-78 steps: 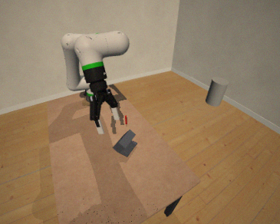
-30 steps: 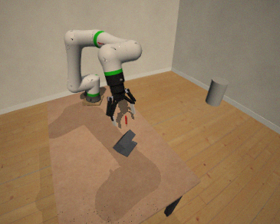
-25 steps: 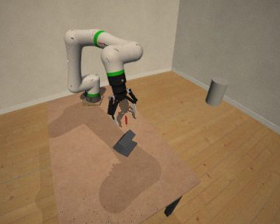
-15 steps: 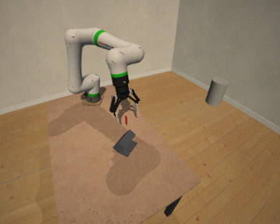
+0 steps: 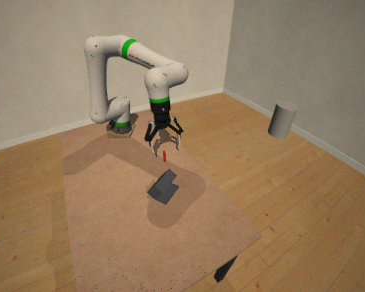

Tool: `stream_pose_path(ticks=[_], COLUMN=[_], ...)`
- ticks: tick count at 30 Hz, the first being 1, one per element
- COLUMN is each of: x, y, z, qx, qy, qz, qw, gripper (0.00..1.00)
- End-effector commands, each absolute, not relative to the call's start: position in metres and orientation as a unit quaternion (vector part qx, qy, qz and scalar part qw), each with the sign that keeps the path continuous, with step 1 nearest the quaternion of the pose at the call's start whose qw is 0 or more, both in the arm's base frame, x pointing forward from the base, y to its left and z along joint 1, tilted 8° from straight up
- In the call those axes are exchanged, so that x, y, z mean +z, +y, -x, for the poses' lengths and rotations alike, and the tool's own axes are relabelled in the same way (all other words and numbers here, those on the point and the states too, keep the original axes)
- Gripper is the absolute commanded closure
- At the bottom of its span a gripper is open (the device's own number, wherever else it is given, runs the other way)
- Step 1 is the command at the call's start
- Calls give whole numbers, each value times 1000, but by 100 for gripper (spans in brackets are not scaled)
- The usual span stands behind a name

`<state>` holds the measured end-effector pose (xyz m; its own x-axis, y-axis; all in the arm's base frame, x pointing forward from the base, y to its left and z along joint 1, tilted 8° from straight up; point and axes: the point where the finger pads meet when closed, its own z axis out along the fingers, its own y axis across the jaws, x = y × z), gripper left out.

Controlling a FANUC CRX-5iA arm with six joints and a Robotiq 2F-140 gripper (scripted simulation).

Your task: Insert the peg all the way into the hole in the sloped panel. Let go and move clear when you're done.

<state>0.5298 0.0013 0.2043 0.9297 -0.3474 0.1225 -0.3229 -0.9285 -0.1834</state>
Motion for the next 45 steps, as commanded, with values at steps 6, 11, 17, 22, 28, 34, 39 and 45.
stream_pose_path(ticks=[6, 11, 17, 22, 28, 34, 39, 45], x=[182, 170, 163, 155, 148, 138, 130, 124], y=[24, 34, 37, 38, 38, 39, 40, 41], z=[-493, -472, -467, -467, -468, -469, -470, -471], qx=[-51, -36, -33, -33, -33, -33, -33, -33], qy=[240, 278, 288, 288, 288, 288, 288, 288], qz=[967, 957, 955, 955, 955, 955, 955, 955], qw=[73, 68, 66, 66, 66, 66, 66, 66], gripper=[0, 0, 0, 0, 0, 0, 0, 0])
